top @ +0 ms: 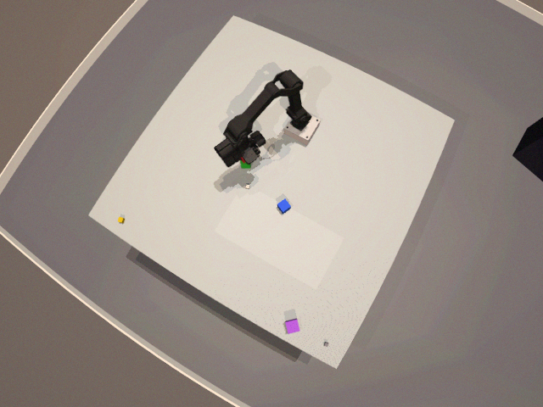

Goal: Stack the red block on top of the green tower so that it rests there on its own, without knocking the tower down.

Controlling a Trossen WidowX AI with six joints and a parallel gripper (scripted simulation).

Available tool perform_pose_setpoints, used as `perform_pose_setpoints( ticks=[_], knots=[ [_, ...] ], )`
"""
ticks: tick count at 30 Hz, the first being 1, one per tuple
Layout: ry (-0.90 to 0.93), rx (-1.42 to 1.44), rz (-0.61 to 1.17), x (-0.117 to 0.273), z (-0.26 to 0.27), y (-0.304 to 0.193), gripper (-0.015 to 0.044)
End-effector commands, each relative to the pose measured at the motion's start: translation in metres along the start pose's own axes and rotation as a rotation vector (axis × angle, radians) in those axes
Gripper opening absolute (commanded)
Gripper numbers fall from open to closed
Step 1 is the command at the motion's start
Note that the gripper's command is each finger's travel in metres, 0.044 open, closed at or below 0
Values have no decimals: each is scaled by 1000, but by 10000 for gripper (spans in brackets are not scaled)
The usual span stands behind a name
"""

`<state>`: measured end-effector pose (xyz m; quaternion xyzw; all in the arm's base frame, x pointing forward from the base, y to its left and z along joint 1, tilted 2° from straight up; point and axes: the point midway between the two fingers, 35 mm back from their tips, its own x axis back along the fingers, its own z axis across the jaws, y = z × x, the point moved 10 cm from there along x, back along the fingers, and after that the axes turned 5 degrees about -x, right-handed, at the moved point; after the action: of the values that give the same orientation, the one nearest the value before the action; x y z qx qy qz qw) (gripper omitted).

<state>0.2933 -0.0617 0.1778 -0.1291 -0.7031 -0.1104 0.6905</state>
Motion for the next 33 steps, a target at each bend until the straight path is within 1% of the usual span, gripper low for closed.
perform_pose_setpoints(
  ticks=[1,33],
  knots=[
    [7,5,5,-2,1,0,0],
    [7,5,5,-3,0,0,0]
  ],
)
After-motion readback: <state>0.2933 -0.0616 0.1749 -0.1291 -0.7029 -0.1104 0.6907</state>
